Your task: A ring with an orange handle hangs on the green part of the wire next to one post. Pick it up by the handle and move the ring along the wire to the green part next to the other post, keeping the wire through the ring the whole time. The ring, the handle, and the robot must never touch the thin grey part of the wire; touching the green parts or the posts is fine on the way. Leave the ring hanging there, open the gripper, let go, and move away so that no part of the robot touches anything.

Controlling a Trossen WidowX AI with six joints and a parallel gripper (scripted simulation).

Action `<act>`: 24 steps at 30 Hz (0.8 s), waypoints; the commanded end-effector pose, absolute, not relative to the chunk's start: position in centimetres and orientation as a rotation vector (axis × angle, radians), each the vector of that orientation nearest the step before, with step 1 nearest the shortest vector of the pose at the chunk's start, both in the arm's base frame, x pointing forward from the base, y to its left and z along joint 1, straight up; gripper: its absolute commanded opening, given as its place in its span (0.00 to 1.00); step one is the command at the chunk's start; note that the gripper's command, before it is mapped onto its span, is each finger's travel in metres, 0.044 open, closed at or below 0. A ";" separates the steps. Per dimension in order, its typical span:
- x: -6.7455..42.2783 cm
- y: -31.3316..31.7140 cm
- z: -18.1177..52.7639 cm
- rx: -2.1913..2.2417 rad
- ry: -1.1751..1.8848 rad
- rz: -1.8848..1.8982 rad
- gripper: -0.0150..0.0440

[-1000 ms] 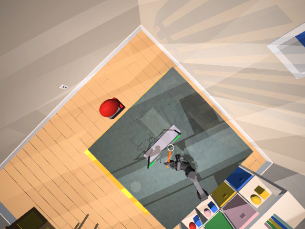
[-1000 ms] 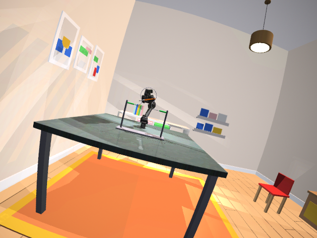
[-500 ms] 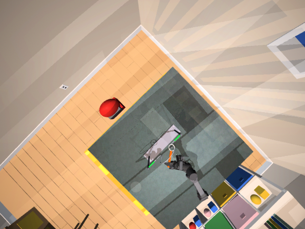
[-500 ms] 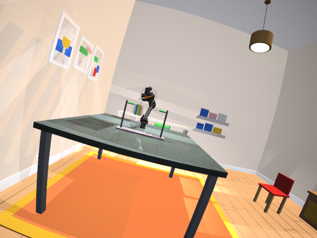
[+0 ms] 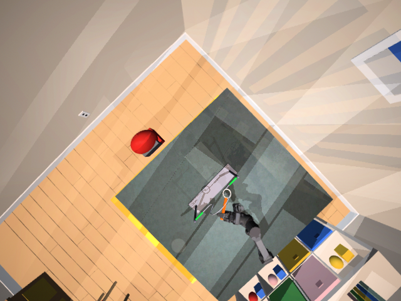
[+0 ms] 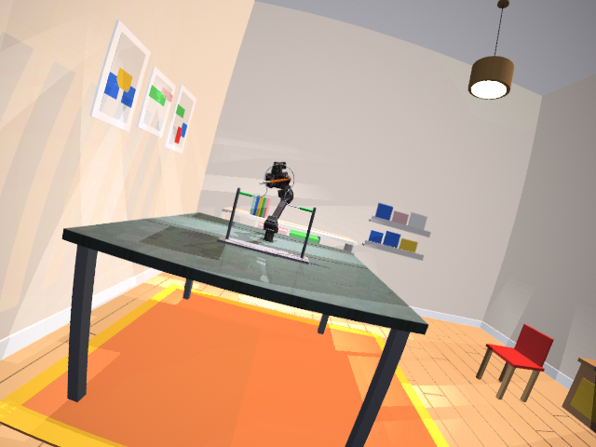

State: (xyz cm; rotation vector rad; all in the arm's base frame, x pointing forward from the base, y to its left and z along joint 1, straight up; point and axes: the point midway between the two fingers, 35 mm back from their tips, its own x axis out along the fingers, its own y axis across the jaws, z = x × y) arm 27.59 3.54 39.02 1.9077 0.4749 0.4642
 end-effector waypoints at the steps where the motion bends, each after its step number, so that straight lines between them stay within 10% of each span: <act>1: 27.7 3.6 39.2 1.858 0.481 0.456 0.00; 24: 27.7 3.9 38.1 1.562 0.509 0.366 0.00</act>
